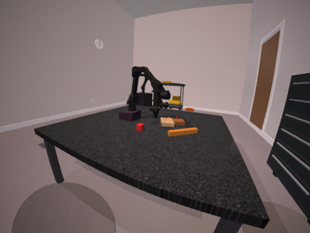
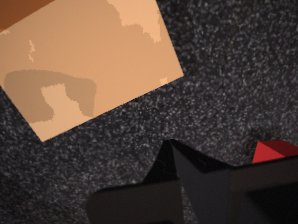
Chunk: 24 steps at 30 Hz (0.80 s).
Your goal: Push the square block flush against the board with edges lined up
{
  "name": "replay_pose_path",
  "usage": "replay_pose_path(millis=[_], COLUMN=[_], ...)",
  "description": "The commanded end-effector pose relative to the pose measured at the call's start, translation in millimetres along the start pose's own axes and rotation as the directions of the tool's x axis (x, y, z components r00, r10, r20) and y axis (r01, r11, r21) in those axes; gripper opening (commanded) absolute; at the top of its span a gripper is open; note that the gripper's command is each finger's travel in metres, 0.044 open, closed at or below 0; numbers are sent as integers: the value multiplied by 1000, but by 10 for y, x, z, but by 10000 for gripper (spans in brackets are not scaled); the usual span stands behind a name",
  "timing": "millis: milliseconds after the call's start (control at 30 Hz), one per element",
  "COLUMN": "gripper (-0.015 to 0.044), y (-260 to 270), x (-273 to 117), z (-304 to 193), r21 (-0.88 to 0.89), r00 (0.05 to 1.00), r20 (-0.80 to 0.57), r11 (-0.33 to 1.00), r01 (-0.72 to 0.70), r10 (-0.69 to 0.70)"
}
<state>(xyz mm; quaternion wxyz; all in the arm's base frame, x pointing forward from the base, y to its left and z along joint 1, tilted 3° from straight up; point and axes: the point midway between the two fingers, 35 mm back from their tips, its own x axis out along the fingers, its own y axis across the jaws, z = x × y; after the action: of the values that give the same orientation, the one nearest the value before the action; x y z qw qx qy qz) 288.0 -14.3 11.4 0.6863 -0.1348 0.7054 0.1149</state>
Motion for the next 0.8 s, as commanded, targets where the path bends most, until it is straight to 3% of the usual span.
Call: replay_pose_path(millis=[0, 367, 767], gripper=[0, 0, 0], y=[156, 614, 1162], x=[-18, -38, -55], z=[112, 316, 448], r21=[133, 487, 794], r00=[1000, 1000, 1000], r20=[5, 6, 6], r11=[991, 873, 608], r01=[-2, -9, -12], r10=[1, 6, 11])
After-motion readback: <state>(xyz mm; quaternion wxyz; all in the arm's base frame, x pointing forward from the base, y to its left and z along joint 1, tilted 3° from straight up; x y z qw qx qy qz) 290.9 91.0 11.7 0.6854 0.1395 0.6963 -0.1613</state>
